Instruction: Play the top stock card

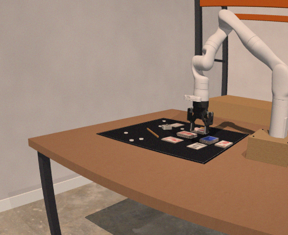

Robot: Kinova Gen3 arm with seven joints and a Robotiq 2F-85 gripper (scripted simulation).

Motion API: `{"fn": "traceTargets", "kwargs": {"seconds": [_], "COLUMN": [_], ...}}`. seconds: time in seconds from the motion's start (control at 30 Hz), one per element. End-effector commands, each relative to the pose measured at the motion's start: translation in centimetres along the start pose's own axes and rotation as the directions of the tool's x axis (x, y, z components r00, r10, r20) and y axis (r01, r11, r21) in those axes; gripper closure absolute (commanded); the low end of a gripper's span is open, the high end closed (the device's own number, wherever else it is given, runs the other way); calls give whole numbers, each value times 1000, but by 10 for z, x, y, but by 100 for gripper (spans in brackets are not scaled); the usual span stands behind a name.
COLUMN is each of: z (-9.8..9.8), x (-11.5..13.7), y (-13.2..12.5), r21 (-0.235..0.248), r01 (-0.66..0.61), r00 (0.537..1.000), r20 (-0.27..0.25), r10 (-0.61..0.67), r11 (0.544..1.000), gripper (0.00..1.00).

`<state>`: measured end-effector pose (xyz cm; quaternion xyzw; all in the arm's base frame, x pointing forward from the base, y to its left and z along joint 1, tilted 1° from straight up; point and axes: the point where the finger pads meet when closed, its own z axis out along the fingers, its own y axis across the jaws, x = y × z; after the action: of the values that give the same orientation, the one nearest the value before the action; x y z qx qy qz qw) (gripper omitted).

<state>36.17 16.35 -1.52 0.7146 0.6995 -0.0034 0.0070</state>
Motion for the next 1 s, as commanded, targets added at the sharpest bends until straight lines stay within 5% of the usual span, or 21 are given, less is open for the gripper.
{"fn": "traceTargets", "kwargs": {"seconds": [0.0,0.97], "z": [-1,3], "x": [-1,-1], "y": [1,3], "r21": [-2,-6], "r01": [13,52], "r00": [1000,999], "r20": [-2,-4], "r10": [-13,-52], "r11": [1000,999], "gripper": [15,15]}}
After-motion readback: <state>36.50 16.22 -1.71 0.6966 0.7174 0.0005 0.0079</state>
